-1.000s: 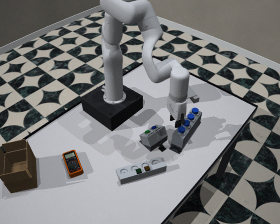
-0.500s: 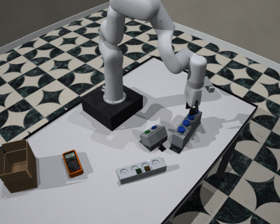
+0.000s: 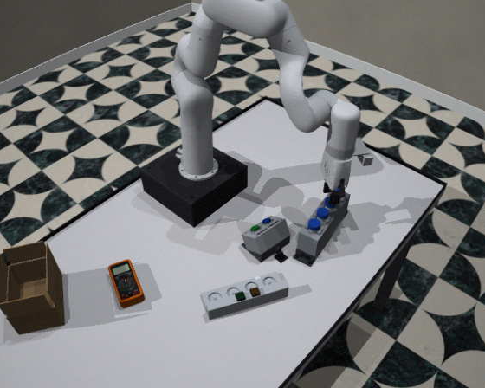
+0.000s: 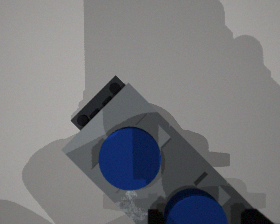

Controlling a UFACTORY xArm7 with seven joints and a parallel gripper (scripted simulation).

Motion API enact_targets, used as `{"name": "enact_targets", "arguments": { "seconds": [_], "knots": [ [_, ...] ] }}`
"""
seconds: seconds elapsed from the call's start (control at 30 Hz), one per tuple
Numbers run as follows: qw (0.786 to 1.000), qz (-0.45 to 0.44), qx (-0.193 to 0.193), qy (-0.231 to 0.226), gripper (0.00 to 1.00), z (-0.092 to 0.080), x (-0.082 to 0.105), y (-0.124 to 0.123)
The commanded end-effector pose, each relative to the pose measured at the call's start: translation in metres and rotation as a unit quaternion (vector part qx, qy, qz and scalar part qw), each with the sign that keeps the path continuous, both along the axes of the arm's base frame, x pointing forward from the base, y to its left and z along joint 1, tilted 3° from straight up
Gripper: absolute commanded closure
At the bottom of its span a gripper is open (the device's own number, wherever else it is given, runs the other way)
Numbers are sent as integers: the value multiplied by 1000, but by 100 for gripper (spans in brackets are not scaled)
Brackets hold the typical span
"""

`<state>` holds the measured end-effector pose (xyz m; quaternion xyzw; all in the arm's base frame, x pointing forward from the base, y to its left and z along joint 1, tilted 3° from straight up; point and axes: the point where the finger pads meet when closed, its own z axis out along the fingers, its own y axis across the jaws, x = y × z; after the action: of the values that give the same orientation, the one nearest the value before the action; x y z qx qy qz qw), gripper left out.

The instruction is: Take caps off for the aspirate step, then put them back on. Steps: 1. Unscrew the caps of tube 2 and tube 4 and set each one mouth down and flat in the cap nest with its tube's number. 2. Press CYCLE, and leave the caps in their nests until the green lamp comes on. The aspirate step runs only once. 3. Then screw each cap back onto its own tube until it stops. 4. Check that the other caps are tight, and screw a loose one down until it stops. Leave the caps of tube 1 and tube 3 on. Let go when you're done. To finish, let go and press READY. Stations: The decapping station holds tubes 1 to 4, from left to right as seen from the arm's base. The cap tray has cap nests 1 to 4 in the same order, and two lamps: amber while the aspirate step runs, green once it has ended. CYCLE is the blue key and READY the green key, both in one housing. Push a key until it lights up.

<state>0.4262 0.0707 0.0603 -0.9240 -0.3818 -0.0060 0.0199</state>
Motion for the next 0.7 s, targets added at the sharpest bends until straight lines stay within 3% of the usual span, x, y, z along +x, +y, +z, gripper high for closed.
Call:
{"name": "enact_targets", "arguments": {
  "seconds": [0.0, 0.1, 0.67],
  "knots": [
    [1000, 0, 2, -3, 54, -4, 3, 1],
    [1000, 0, 2, -3, 54, -13, 3, 1],
    [1000, 0, 2, -3, 54, -17, 3, 2]
  ]
}}
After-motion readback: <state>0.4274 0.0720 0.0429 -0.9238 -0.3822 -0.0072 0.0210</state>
